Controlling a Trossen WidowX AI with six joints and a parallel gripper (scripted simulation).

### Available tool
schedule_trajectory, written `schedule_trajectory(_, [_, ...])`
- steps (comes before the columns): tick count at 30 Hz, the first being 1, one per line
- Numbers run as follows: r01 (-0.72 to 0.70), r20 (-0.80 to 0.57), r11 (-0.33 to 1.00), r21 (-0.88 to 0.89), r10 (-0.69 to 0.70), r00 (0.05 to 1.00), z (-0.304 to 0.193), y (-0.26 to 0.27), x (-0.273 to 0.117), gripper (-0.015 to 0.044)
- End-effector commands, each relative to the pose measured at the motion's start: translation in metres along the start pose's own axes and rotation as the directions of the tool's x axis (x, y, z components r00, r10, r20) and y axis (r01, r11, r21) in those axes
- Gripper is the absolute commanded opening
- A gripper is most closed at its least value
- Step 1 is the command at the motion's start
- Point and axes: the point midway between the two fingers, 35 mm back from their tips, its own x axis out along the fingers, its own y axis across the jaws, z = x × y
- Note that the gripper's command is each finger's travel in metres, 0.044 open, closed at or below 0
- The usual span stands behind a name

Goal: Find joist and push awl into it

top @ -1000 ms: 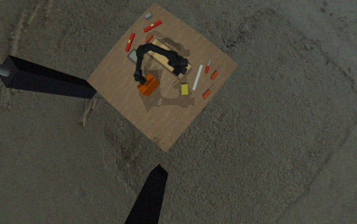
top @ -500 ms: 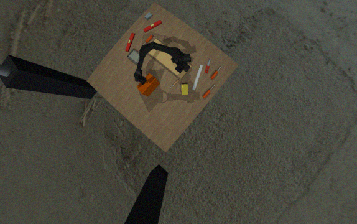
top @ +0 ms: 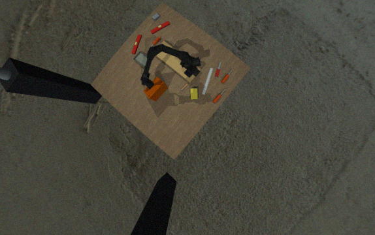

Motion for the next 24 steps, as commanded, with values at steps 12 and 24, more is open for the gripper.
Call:
schedule_trajectory(12, [-0.002,0.008,1.000,0.004,0.002,1.000,-0.007,0.000,0.023,0.0000])
schedule_trajectory(24, [-0.003,0.008,1.000,0.004,0.003,1.000,-0.011,0.000,0.037,0.0000])
